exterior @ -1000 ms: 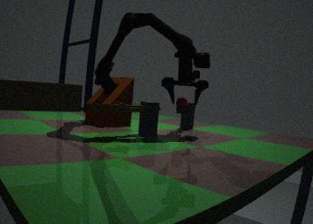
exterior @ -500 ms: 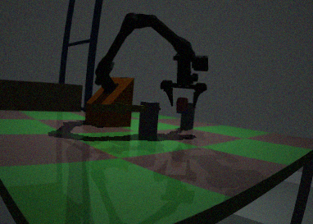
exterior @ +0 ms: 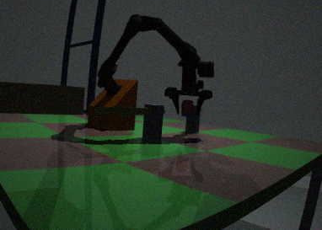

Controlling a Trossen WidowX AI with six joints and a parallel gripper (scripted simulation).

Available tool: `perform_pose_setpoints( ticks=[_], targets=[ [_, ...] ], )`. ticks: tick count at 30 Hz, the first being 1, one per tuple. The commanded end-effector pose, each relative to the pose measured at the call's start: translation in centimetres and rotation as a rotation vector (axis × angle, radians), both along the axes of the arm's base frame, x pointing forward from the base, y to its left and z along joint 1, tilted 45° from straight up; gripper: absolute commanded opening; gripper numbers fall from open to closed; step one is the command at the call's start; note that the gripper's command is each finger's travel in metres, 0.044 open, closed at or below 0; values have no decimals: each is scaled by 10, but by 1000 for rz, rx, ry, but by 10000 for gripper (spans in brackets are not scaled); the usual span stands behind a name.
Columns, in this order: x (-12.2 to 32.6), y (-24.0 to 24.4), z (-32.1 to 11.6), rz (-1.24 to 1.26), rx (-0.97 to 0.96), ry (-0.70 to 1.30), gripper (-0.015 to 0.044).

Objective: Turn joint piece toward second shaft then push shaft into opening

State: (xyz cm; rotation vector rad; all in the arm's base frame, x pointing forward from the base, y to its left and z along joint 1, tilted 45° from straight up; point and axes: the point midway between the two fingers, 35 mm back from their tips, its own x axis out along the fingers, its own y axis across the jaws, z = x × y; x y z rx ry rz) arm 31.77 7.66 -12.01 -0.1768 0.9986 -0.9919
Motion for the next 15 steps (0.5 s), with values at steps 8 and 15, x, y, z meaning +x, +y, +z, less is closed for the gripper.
perform_pose_setpoints(
  ticks=[8, 15],
  targets=[
    [0, -2, -1, 3, -6, 3, 182],
    [0, -2, -1, 3, -6, 3, 182]
  ],
)
